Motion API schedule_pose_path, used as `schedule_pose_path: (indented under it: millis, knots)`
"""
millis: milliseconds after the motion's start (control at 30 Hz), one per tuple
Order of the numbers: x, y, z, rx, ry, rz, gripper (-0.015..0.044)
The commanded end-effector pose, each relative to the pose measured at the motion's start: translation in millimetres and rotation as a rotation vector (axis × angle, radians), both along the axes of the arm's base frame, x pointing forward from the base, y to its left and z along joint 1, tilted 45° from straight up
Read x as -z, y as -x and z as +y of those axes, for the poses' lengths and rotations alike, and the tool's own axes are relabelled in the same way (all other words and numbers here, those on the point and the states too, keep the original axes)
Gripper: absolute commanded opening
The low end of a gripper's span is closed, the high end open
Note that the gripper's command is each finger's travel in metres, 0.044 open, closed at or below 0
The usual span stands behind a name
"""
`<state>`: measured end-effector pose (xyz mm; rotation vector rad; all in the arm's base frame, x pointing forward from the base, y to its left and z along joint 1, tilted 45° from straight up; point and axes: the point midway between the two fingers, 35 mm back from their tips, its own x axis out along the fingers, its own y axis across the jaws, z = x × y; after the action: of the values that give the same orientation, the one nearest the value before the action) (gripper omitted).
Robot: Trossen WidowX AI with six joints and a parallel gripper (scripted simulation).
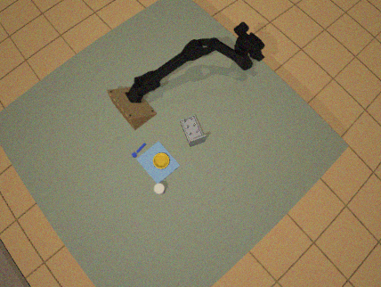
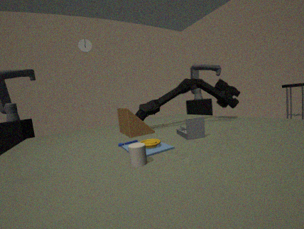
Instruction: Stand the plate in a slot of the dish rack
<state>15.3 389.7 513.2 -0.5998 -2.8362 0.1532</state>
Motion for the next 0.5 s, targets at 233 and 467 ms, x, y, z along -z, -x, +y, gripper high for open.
schedule_pose_path:
  millis: [233, 467]
  knots:
    - [2.3, -32.4, 12.3, 0.058, 0.123, 0.096, 0.0400]
    - [-5.0, -64.2, 21.7, 0.104, 0.227, 0.257, 0.0400]
